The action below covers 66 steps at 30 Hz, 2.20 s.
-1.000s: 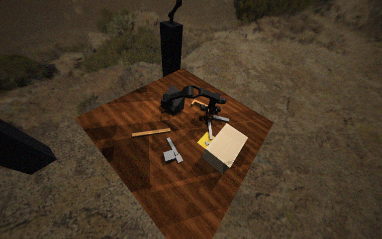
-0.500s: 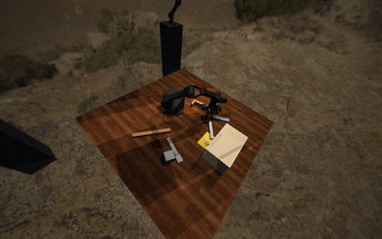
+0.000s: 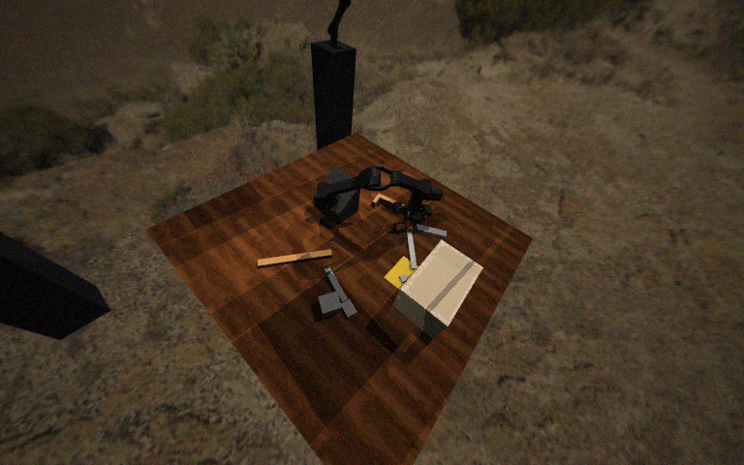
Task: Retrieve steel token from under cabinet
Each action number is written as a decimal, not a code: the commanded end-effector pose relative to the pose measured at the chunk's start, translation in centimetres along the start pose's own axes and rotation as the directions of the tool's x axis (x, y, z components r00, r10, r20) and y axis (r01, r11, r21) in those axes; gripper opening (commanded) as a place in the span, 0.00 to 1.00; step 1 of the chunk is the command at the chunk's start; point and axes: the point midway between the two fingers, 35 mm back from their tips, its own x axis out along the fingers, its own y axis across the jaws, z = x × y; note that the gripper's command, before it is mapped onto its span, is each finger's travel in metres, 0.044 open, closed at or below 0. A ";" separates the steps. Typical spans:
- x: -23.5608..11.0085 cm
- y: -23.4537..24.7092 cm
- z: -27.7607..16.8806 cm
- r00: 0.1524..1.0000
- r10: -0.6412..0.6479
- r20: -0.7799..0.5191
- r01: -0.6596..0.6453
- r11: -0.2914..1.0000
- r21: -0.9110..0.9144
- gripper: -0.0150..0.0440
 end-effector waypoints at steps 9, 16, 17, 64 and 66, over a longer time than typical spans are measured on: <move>0.0 0.0 -0.1 1.000 -0.001 -0.008 0.001 1.000 0.002 0.59; 0.3 0.1 -0.1 1.000 0.014 0.008 -0.014 1.000 0.002 0.71; 0.6 0.1 -0.1 1.000 0.014 0.009 -0.014 1.000 0.003 0.71; 1.0 0.2 -0.2 1.000 0.017 0.008 -0.017 1.000 0.004 0.25; 1.0 0.2 -0.3 1.000 0.017 0.008 -0.017 1.000 0.004 0.25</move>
